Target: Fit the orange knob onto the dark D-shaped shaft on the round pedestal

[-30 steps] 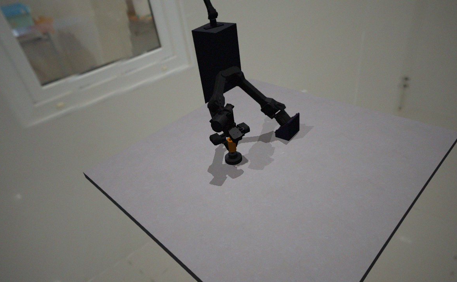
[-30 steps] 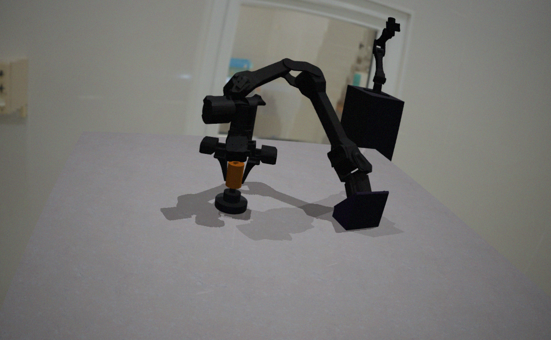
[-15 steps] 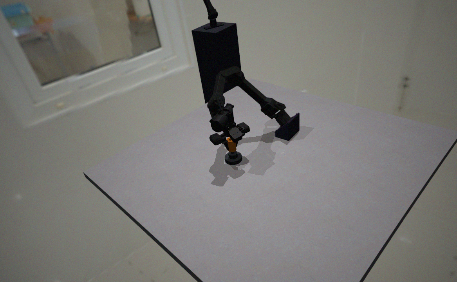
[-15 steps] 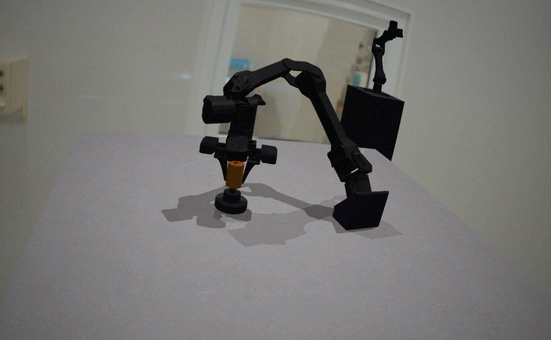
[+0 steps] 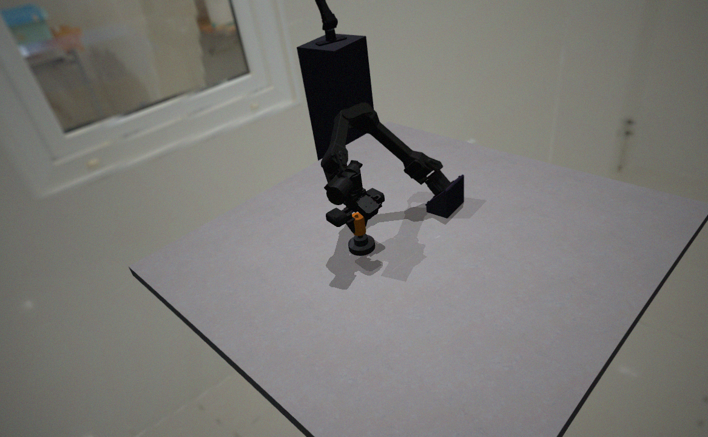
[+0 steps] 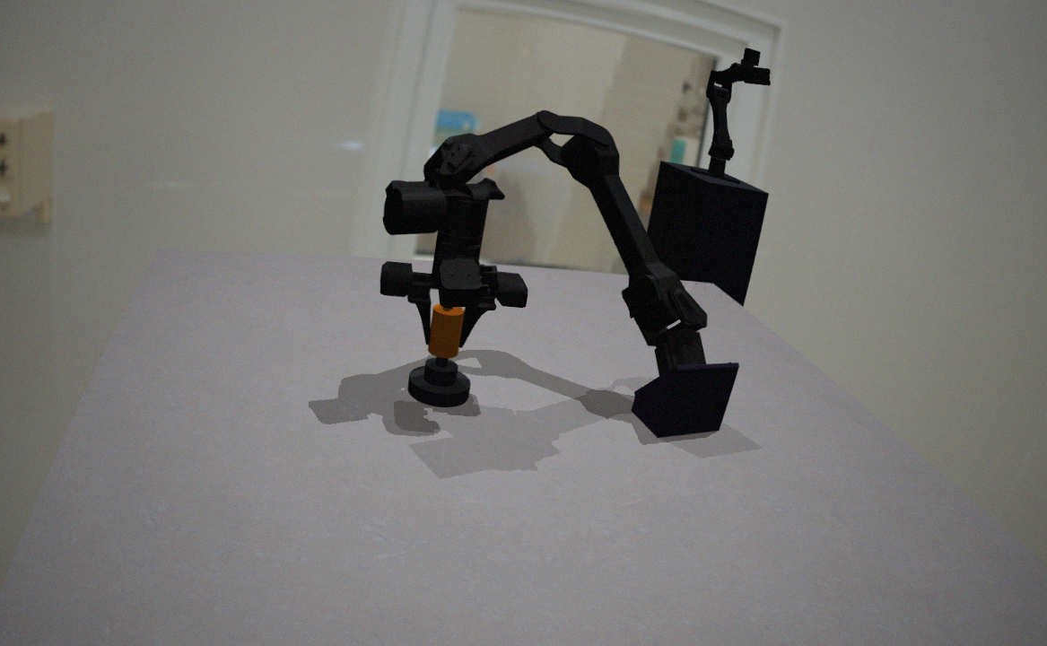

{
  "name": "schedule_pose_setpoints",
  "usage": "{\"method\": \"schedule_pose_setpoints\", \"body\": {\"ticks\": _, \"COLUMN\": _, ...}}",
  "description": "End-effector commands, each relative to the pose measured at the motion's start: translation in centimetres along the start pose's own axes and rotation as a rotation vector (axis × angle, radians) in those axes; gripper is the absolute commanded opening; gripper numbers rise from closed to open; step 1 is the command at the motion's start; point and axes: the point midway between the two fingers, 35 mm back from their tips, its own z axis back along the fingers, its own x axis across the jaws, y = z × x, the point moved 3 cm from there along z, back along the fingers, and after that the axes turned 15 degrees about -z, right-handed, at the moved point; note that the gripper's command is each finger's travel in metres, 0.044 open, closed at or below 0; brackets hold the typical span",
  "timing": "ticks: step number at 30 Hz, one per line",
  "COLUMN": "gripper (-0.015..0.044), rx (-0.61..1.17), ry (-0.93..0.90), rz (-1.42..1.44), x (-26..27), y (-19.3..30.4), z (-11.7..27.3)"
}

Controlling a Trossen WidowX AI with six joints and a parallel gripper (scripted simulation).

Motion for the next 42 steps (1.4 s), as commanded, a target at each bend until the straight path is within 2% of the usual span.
{"method": "schedule_pose_setpoints", "body": {"ticks": 1, "gripper": 0.0, "rx": 0.0, "ry": 0.001, "rz": 0.026, "x": 0.07, "y": 0.0, "z": -0.12}}
{"method": "schedule_pose_setpoints", "body": {"ticks": 17, "gripper": 0.0, "rx": 0.0, "ry": 0.001, "rz": 0.026, "x": -0.1, "y": 0.08, "z": 0.26}}
{"method": "schedule_pose_setpoints", "body": {"ticks": 25, "gripper": 0.0, "rx": 0.0, "ry": 0.001, "rz": 0.233, "x": -0.11, "y": 0.01, "z": 0.11}}
{"method": "schedule_pose_setpoints", "body": {"ticks": 42, "gripper": 0.0, "rx": 0.0, "ry": 0.001, "rz": 0.235, "x": -0.02, "y": 0.04, "z": -0.16}}
